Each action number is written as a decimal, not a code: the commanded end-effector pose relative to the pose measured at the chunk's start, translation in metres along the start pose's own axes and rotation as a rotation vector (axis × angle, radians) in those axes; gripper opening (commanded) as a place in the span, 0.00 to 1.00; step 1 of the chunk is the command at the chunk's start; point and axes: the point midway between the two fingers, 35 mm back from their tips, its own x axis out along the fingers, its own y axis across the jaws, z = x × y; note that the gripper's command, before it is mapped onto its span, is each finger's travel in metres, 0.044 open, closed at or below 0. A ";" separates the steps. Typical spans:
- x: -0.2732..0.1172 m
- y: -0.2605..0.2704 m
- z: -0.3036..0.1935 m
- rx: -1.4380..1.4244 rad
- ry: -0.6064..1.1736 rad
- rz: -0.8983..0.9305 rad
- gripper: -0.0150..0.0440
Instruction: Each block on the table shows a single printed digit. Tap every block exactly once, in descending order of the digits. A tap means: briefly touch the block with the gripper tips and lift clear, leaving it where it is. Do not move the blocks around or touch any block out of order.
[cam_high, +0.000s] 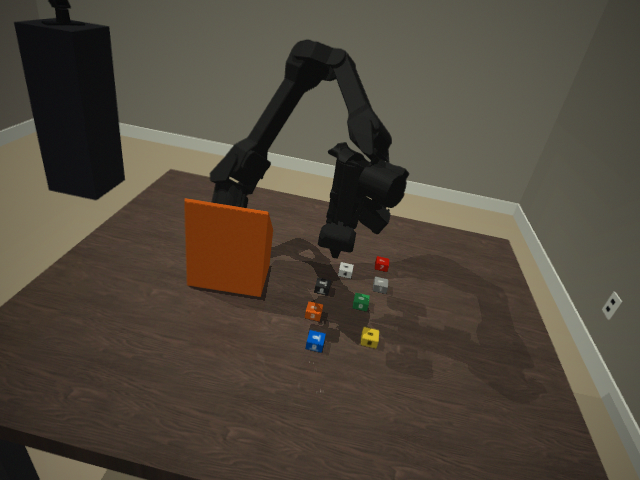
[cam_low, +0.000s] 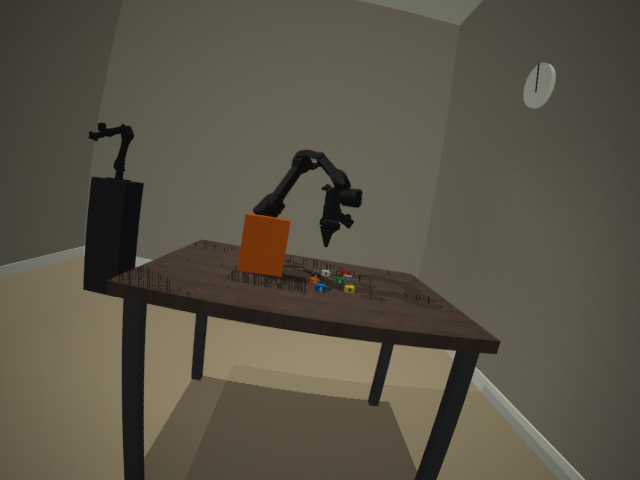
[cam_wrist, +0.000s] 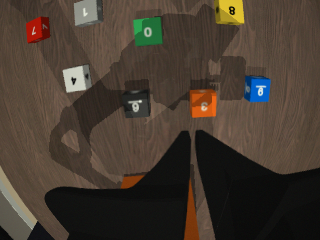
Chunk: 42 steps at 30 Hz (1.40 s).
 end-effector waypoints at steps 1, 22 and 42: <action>0.007 -0.033 -0.029 -0.001 0.017 0.021 0.29; 0.098 -0.032 -0.032 -0.002 0.017 0.027 0.29; 0.114 -0.032 -0.031 -0.006 0.013 0.023 0.29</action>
